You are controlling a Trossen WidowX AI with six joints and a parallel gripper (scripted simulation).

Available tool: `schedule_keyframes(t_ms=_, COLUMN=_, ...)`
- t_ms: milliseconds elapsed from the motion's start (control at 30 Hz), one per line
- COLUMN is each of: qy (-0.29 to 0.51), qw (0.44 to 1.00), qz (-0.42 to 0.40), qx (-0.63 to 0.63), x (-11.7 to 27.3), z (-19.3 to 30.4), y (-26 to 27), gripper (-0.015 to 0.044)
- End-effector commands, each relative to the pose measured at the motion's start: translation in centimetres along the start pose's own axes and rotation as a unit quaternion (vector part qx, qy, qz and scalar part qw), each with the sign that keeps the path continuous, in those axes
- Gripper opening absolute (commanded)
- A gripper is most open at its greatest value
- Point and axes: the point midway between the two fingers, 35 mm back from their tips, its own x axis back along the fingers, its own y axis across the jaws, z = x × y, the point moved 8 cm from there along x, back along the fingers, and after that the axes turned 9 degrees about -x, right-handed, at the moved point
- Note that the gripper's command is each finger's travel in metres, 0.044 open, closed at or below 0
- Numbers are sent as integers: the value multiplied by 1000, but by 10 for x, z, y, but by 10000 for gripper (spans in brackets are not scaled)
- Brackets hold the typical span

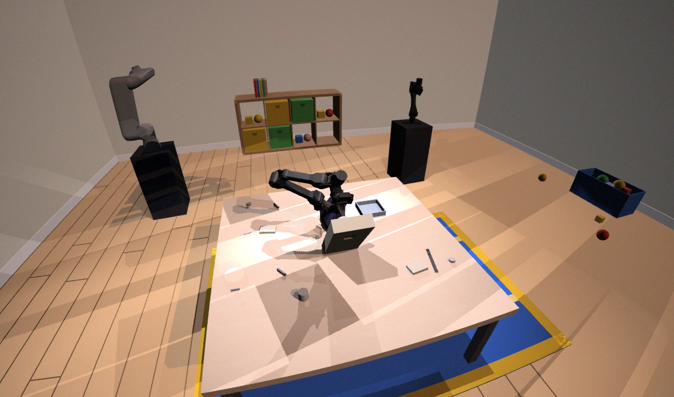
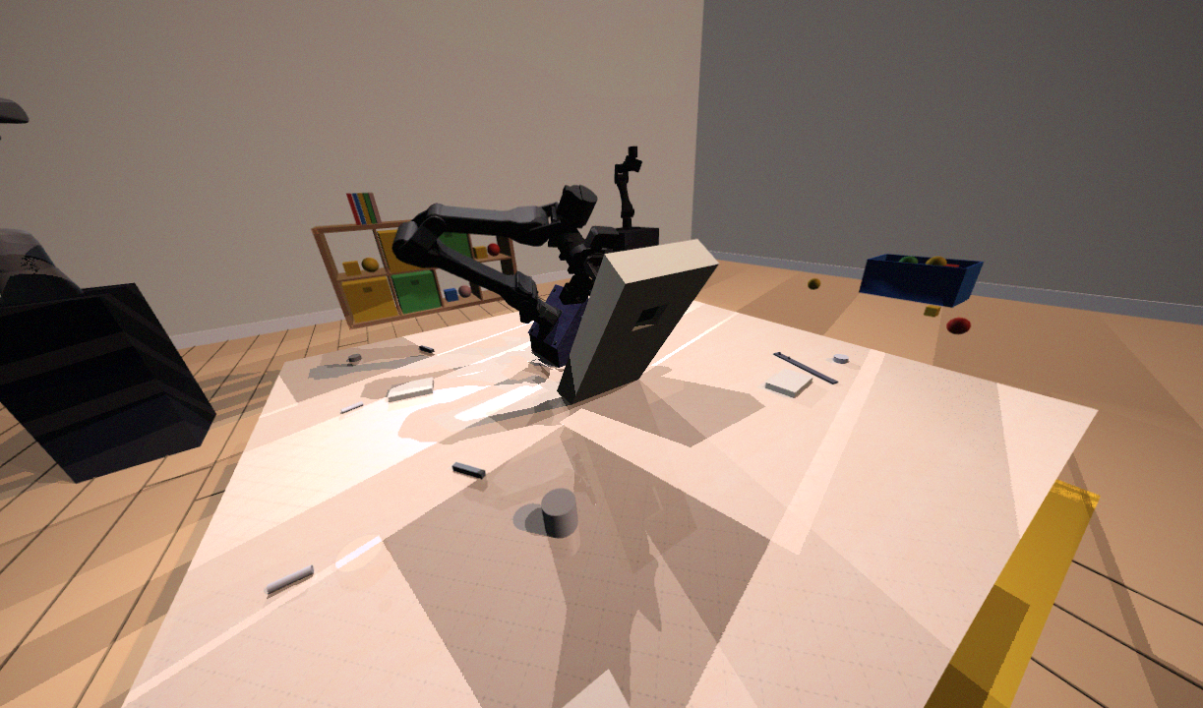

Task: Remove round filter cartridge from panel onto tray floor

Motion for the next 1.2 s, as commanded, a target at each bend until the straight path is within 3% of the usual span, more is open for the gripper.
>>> schedule_keyframes(t_ms=0, qy=0, qw=1000, qz=0, qx=-1, x=0, z=0, y=-1, gripper=102)
schedule_keyframes(t_ms=333, qy=1, qw=1000, qz=2, qx=-2, x=0, z=1, y=4, gripper=102)
schedule_keyframes(t_ms=567, qy=1, qw=1000, qz=2, qx=-3, x=8, z=2, y=-64, gripper=102)
schedule_keyframes(t_ms=700, qy=1, qw=1000, qz=2, qx=-3, x=9, z=2, y=-71, gripper=102)
schedule_keyframes(t_ms=1100, qy=-3, qw=1000, qz=4, qx=-8, x=54, z=3, y=-126, gripper=417)
schedule_keyframes(t_ms=1167, qy=-3, qw=1000, qz=4, qx=-8, x=54, z=3, y=-126, gripper=440)
